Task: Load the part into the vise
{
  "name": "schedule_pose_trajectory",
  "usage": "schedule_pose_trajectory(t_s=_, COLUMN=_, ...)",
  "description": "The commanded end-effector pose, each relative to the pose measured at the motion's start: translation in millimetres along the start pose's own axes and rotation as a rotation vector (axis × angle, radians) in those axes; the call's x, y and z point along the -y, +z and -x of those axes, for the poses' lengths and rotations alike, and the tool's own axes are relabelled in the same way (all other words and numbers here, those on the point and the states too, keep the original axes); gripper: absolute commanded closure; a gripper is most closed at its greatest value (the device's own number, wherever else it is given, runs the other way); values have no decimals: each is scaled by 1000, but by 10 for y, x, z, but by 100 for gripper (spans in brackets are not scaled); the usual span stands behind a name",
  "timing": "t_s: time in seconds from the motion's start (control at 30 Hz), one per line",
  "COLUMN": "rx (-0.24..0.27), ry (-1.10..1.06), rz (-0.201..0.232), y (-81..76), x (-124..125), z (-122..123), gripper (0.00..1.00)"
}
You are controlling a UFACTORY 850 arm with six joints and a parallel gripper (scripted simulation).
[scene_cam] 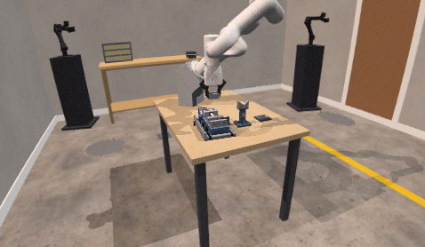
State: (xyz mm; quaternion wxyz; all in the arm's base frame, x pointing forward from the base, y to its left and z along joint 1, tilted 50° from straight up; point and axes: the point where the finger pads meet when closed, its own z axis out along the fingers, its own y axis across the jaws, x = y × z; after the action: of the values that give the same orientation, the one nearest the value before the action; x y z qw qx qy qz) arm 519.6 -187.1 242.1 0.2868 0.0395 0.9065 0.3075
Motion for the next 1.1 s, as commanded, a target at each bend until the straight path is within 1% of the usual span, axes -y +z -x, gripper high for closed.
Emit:
schedule_pose_trajectory(t_s=0.0, rx=1, ry=-1, rz=-1, y=-6, x=2, z=6, gripper=100)
schedule_pose_trajectory(t_s=0.53, rx=1, ry=-1, rz=-1, y=23, x=2, z=6, gripper=100)
schedule_pose_trajectory(t_s=1.07, rx=1, ry=-2, rz=-1, y=165, x=3, z=8, gripper=100)
